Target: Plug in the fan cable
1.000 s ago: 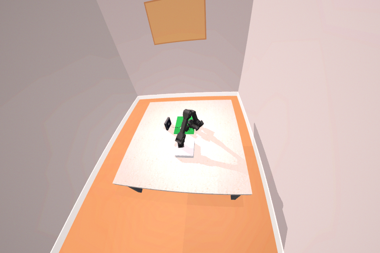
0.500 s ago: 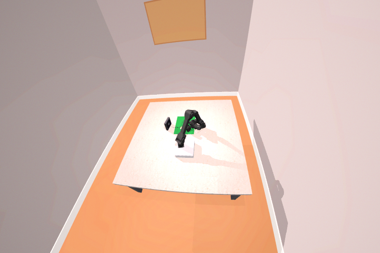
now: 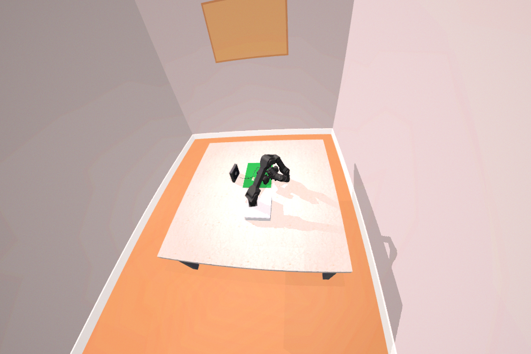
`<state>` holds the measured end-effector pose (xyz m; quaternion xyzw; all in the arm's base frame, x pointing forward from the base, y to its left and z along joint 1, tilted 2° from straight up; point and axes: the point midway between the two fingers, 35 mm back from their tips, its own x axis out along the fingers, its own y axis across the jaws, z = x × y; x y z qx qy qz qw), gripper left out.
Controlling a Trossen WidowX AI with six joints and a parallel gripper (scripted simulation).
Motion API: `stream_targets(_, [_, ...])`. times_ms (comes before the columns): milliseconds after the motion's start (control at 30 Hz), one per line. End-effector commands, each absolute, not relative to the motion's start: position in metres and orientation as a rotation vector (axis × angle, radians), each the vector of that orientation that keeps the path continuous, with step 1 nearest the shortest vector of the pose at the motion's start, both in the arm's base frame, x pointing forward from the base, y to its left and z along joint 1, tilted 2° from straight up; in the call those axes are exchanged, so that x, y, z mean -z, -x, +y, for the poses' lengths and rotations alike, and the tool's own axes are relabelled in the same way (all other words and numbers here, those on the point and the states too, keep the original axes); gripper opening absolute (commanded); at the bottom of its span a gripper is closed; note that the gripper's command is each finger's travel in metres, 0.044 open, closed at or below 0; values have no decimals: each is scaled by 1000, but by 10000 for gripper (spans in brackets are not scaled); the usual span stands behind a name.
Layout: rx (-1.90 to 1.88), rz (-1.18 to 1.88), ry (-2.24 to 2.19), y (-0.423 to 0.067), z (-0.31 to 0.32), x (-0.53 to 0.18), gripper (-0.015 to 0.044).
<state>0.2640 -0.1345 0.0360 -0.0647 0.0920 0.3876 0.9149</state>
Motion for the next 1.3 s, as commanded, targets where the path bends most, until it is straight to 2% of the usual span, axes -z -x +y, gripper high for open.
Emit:
stream_targets(0, [-805,184,138,-259,-141,-43,205])
stream_targets(467, [-845,169,126,-243,-150,-67,205])
stream_targets(1267, [-1171,684,216,-236,-106,-55,205])
